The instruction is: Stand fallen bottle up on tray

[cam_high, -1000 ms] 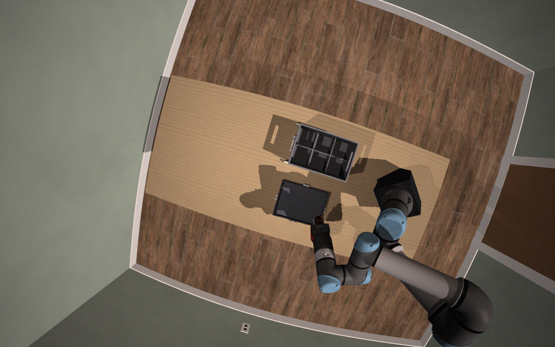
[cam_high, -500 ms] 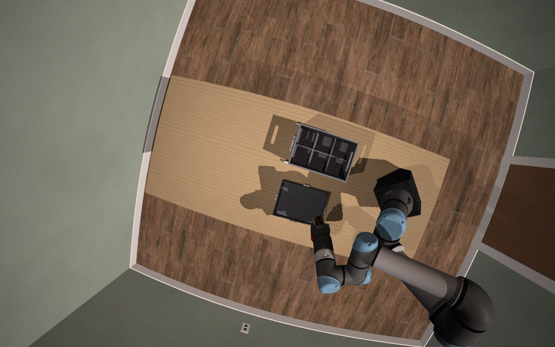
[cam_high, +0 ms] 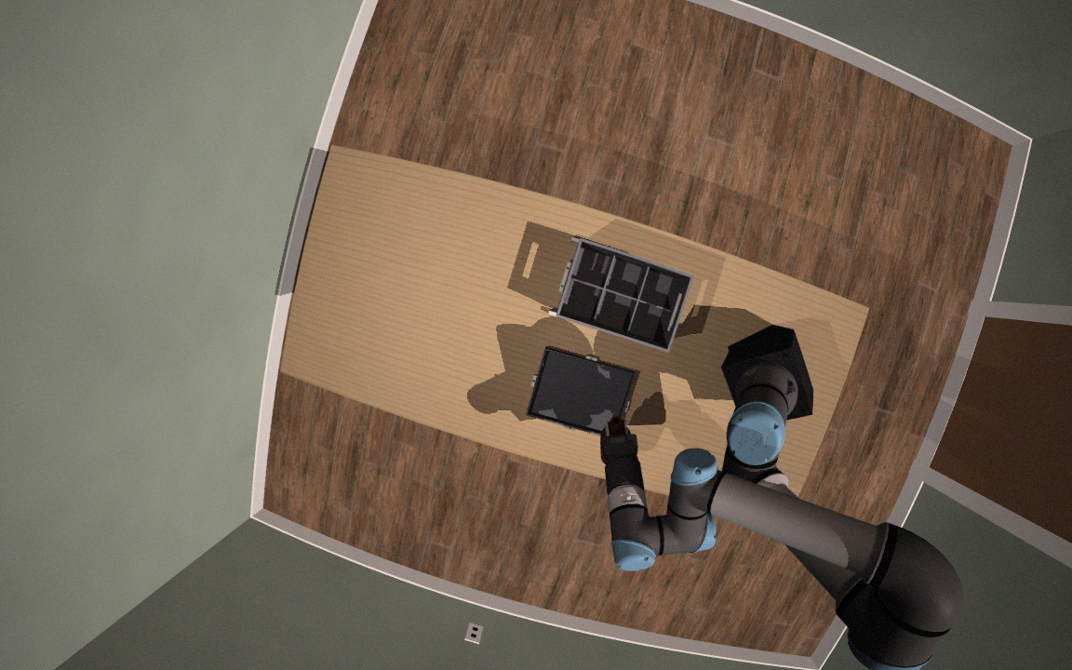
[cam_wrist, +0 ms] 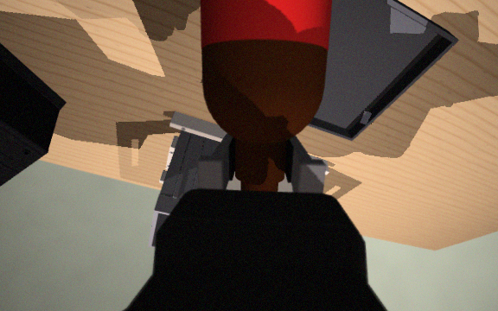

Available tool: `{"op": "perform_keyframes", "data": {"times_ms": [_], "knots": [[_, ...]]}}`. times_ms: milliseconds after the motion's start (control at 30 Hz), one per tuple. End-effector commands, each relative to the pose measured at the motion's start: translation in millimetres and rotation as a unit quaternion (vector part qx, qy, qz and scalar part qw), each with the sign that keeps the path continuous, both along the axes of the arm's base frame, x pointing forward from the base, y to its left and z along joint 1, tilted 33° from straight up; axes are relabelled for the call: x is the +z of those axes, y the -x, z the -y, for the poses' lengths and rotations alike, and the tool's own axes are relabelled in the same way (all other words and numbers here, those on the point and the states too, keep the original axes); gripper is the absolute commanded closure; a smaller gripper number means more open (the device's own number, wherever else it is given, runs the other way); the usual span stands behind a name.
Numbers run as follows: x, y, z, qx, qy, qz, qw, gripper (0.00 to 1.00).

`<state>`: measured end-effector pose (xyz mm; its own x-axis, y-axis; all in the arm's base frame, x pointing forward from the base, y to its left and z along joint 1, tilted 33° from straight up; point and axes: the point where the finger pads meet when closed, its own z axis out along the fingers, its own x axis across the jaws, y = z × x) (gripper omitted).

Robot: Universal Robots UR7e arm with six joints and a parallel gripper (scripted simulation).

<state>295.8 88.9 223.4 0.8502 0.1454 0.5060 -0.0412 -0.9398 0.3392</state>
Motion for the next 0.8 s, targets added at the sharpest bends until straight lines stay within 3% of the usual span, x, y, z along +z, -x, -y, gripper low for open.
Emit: {"op": "perform_keyframes", "data": {"times_ms": [0, 767], "knots": [[0.8, -0.4, -0.4, -0.009, 0.015, 0.004, 1.0, 1.0], [2.6, -1.3, -1.9, -0.018, 0.034, 0.013, 0.999, 1.0]]}}
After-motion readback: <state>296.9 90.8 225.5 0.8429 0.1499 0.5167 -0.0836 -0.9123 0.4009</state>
